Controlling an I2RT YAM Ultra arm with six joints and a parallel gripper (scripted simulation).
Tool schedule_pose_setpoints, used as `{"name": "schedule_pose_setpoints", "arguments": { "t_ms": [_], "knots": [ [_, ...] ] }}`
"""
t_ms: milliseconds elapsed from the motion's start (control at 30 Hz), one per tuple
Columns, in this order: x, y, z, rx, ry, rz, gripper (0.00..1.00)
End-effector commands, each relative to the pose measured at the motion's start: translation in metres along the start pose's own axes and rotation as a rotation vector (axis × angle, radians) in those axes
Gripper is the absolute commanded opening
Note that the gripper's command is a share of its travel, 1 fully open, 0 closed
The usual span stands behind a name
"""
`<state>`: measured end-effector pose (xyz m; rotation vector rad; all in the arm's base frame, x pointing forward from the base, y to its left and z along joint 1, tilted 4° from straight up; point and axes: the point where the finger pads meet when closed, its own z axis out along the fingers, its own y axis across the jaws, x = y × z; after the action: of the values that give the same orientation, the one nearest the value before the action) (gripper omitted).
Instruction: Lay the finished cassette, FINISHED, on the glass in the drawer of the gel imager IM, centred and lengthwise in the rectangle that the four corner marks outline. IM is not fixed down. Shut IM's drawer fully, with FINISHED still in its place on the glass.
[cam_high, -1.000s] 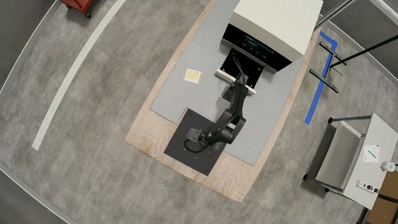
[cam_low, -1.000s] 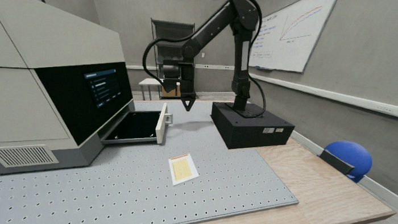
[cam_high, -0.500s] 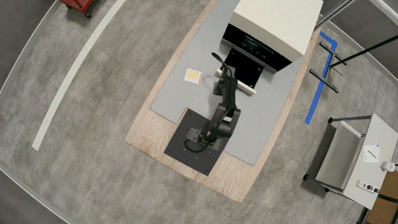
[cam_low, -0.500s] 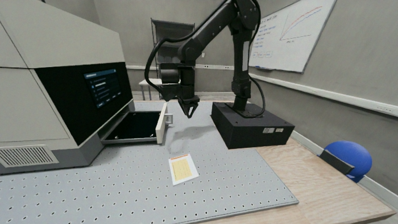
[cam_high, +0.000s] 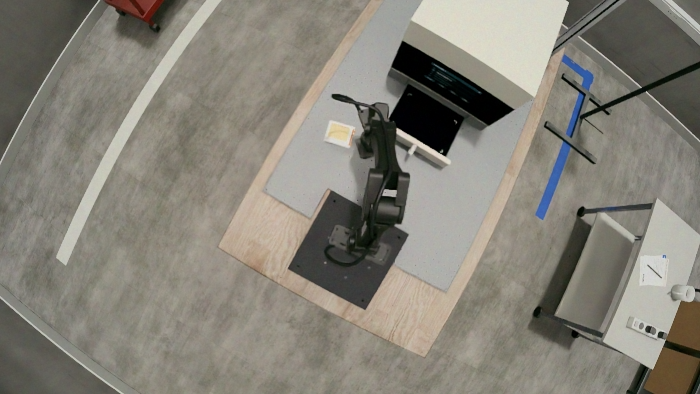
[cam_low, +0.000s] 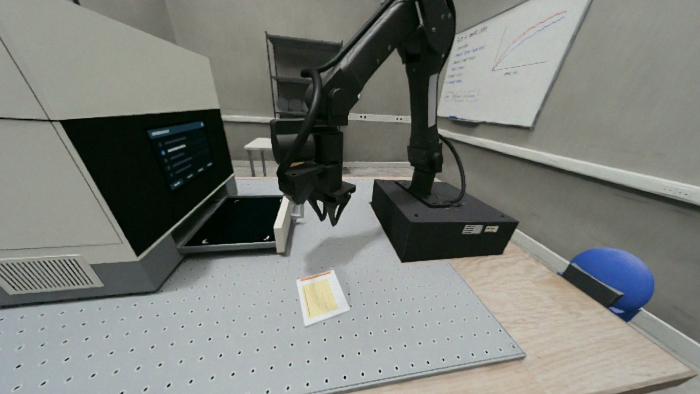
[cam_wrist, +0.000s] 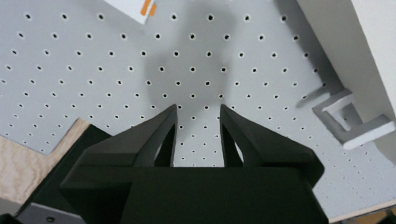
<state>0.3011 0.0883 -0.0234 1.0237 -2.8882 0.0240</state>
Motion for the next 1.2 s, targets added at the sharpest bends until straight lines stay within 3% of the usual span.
{"name": "schedule_pose_setpoints", "arguments": {
  "t_ms": [0,833,967,1167],
  "knots": [
    [-0.019,0.004,-0.005,0.0,-0.025,-0.12,0.35],
    [-0.108,0.074,0.011,0.006,-0.022,-0.887,0.35],
    [-0.108,0.072,0.011,0.007,-0.022,-1.014,0.35],
    [-0.109,0.067,0.008,0.015,-0.027,-1.004,0.35]
  ]
}}
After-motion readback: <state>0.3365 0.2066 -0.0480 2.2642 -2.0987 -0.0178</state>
